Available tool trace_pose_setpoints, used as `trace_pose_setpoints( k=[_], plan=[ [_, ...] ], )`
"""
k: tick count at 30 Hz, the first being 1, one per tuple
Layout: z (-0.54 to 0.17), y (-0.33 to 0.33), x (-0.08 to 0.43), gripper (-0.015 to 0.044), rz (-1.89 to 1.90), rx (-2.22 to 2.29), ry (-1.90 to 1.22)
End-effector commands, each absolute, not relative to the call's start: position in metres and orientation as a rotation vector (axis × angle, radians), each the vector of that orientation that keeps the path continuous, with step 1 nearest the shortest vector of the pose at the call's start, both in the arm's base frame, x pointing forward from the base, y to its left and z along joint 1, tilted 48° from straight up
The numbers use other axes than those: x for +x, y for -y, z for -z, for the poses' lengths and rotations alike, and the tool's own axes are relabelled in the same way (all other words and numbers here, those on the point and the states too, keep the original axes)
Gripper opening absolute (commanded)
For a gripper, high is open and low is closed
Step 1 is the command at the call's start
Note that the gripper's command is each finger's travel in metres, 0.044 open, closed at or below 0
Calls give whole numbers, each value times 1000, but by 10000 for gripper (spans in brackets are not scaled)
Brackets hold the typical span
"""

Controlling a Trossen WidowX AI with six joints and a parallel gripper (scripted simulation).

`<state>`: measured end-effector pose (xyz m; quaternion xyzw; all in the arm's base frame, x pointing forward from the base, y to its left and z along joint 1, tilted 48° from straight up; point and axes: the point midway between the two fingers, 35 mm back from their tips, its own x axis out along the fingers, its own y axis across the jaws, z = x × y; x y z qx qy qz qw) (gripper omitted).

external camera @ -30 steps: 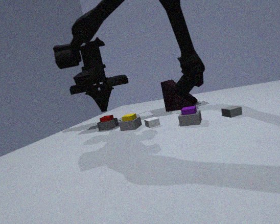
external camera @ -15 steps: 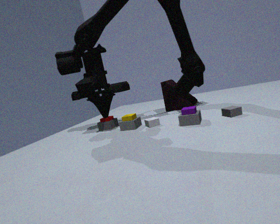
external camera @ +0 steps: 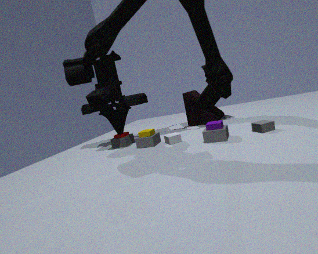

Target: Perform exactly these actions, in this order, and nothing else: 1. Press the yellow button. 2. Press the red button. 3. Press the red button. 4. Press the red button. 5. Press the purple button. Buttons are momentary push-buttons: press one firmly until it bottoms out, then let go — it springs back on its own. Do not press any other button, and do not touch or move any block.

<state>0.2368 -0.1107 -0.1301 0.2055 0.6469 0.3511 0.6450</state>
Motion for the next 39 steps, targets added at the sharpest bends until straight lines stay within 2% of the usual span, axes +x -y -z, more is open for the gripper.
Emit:
trace_pose_setpoints(
  k=[1, 12, 39],
  plan=[
    [131, 109, 235, 20, -799, 480, -1478],
    [109, 133, 238, 20, -798, 479, -1479],
    [131, 109, 235, 20, -799, 480, -1478]
  ],
)
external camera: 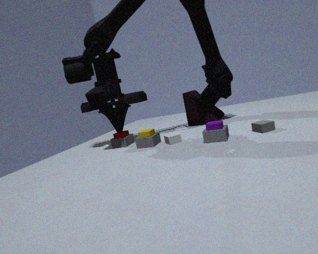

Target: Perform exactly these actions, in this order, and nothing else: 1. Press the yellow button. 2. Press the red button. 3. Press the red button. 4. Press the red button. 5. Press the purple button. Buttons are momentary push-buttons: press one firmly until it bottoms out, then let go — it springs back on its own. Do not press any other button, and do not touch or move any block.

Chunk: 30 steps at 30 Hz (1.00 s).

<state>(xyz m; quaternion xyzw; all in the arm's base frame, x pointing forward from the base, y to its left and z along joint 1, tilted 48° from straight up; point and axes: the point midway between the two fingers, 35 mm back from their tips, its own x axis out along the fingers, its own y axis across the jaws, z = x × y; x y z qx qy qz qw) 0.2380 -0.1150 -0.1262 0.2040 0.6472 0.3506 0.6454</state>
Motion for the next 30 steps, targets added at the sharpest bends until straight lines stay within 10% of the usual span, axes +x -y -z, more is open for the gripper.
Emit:
trace_pose_setpoints(
  k=[1, 30],
  plan=[
    [131, 109, 235, 20, -799, 480, -1478],
    [111, 131, 238, 20, -798, 479, -1478]
  ],
)
